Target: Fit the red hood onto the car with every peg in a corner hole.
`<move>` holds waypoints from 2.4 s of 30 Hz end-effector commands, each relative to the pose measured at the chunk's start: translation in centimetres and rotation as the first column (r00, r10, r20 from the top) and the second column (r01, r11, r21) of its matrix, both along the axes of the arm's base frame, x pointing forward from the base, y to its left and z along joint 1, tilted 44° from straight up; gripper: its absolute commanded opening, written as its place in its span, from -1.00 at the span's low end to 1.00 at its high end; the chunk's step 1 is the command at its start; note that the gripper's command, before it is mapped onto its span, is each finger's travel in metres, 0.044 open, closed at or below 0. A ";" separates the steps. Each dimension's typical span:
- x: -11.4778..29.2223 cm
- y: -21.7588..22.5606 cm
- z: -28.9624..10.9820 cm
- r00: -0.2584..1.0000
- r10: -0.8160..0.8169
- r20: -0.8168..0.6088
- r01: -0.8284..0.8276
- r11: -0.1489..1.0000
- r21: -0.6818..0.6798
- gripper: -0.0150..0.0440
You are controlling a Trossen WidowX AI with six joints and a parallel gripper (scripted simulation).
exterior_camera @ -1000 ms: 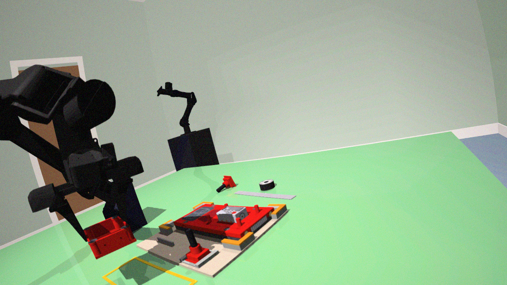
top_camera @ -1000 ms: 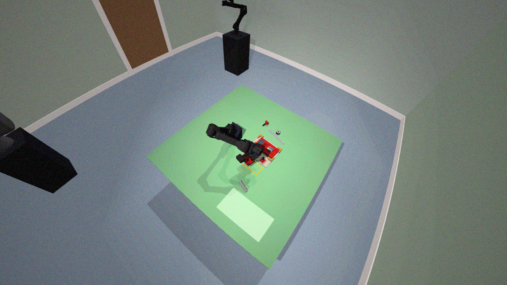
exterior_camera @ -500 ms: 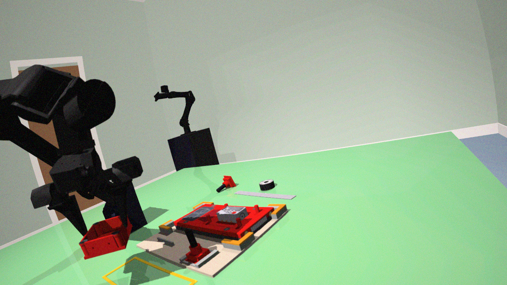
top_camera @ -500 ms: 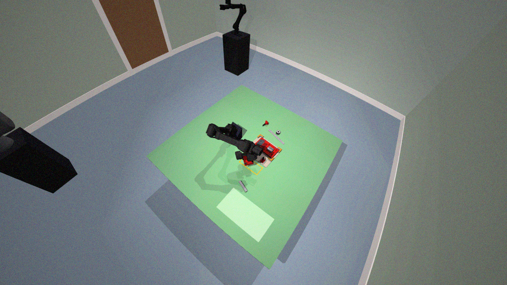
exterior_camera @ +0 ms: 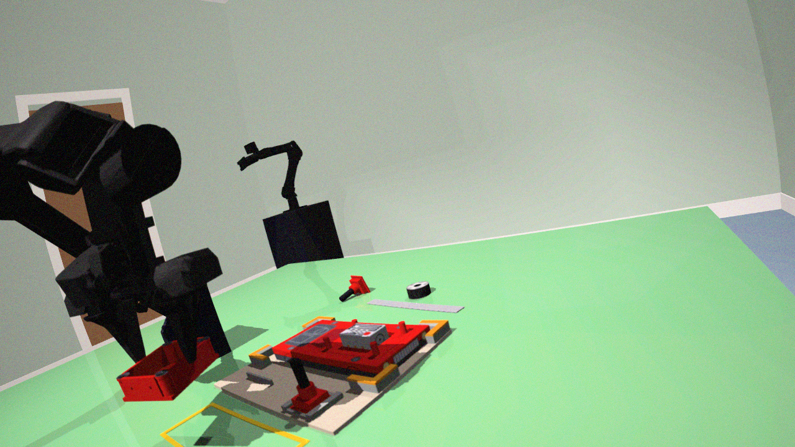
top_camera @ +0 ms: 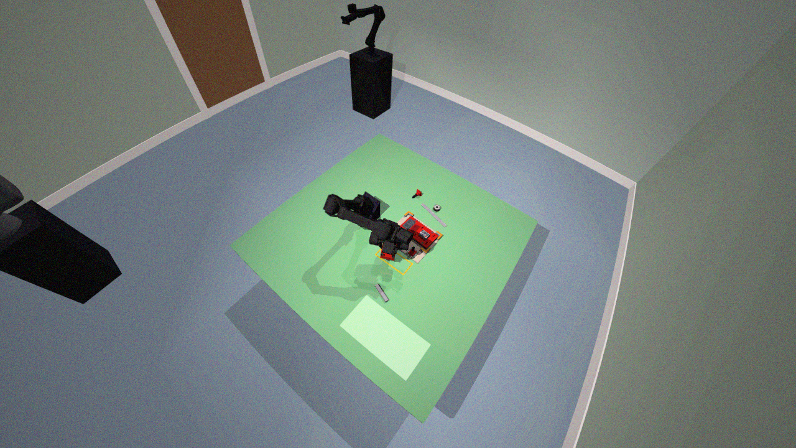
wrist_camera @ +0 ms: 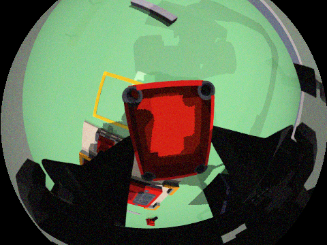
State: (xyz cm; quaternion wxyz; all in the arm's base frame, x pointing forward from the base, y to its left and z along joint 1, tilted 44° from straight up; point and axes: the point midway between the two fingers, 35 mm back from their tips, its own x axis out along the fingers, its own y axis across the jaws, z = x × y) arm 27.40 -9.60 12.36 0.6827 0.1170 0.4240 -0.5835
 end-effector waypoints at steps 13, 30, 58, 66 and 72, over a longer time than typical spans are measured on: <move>0.0 0.0 0.1 0.891 -0.322 0.319 0.329 0.944 0.036 -0.49; -0.1 0.1 0.1 0.562 -0.580 0.589 0.606 0.774 0.184 -0.49; -0.1 0.1 0.2 -0.228 -0.661 0.715 0.733 0.366 0.573 -0.49; -0.1 0.1 0.2 -0.355 -0.629 0.692 0.709 0.301 0.638 -0.49; 0.0 -0.7 -0.7 -0.374 -0.624 0.686 0.704 0.290 0.648 -0.49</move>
